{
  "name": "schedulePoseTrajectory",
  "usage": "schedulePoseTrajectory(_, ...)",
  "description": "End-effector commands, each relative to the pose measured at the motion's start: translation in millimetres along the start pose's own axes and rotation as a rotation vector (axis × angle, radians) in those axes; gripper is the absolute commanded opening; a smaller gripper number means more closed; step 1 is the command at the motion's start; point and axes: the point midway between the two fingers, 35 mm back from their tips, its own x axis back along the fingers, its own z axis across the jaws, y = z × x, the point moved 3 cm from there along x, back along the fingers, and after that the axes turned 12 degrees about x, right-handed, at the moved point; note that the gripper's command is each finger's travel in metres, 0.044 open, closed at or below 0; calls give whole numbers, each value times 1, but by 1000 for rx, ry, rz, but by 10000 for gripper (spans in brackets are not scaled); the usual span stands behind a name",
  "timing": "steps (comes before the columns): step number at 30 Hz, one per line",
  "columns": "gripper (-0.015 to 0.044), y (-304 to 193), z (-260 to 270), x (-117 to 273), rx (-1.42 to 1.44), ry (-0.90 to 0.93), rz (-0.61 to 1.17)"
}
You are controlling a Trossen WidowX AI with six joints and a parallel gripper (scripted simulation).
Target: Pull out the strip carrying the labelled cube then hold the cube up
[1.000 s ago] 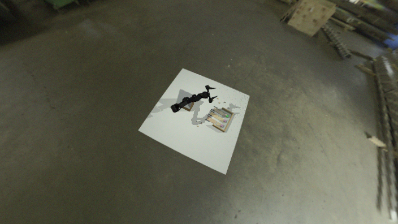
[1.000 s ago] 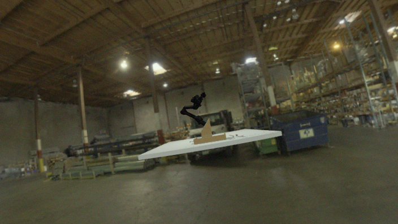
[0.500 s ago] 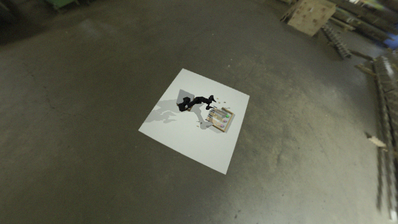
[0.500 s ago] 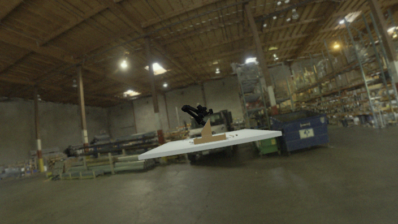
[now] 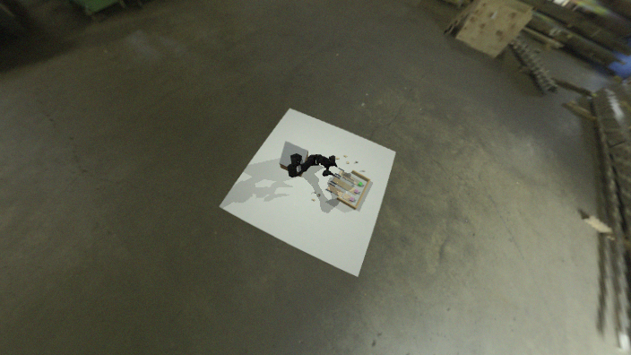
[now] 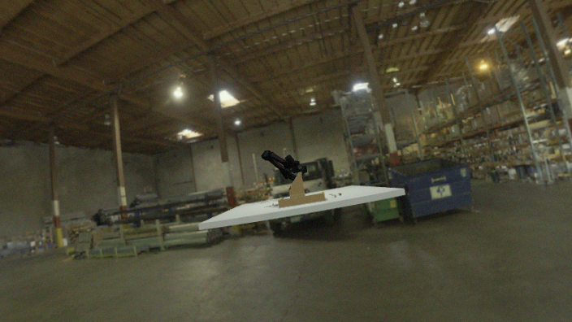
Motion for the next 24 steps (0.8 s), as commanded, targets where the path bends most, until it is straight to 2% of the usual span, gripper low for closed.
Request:
schedulePoseTrajectory(1,400,-1,0,0,8,-4,6)
schedulePoseTrajectory(6,400,-1,0,0,8,-4,6)
schedulePoseTrajectory(9,321,1,5,-13,-6,18,58)
schedulePoseTrajectory(21,6,-2,26,-96,-119,119,527)
schedulePoseTrajectory(24,0,-7,24,-110,-144,121,650)
